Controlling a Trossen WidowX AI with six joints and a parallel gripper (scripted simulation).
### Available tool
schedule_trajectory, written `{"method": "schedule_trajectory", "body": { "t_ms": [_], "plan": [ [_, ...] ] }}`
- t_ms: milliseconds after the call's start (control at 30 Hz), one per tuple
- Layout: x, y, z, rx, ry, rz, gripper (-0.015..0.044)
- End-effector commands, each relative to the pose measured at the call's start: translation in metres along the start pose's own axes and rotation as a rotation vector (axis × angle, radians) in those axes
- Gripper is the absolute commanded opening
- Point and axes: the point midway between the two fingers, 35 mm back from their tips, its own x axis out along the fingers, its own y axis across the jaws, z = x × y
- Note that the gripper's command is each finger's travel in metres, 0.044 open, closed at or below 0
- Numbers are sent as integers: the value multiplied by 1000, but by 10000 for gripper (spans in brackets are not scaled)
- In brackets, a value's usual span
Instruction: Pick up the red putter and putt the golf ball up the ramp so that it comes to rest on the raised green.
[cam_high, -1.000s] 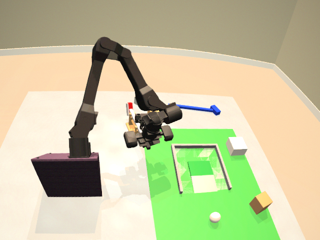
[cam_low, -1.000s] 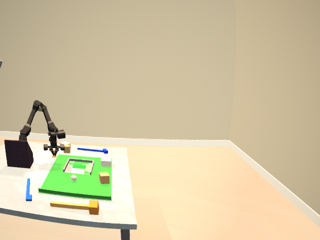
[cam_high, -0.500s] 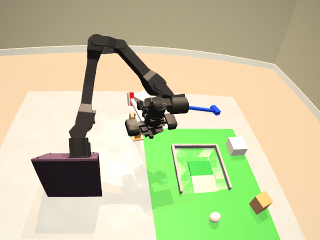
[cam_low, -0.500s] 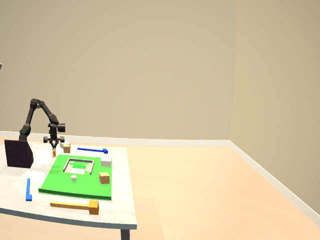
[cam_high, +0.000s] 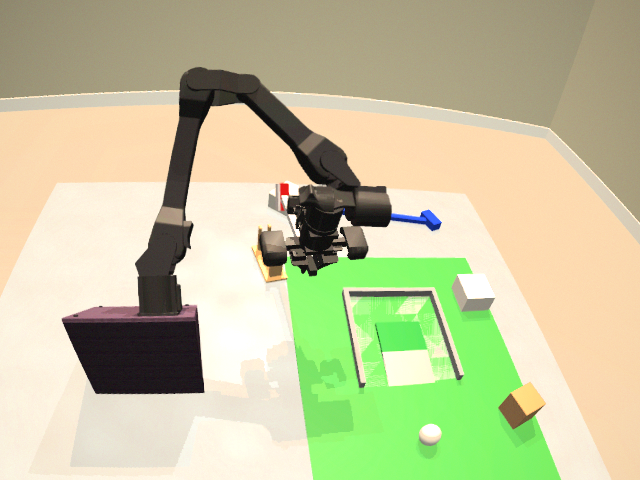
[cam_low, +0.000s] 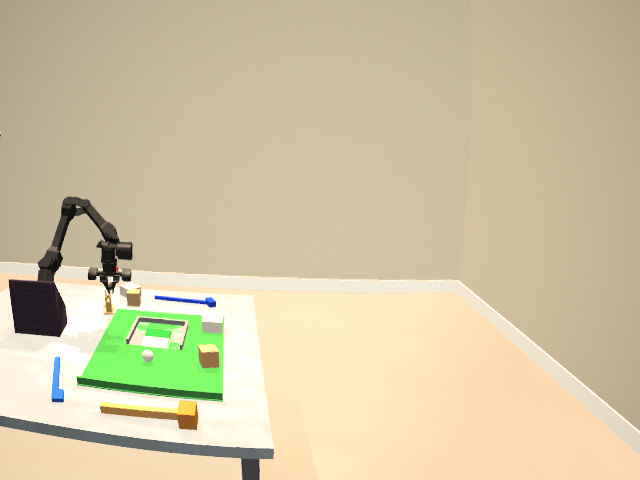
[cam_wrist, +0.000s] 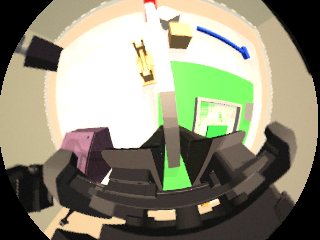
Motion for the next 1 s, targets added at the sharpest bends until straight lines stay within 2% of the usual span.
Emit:
{"method": "schedule_trajectory", "body": {
  "t_ms": [0, 500, 967],
  "plan": [
    [-9, -12, -24, 131, 32, -24, 0],
    [-45, -35, -120, 586, 126, -103, 0],
    [-76, -25, -215, 1011, 172, -163, 0]
  ]
}}
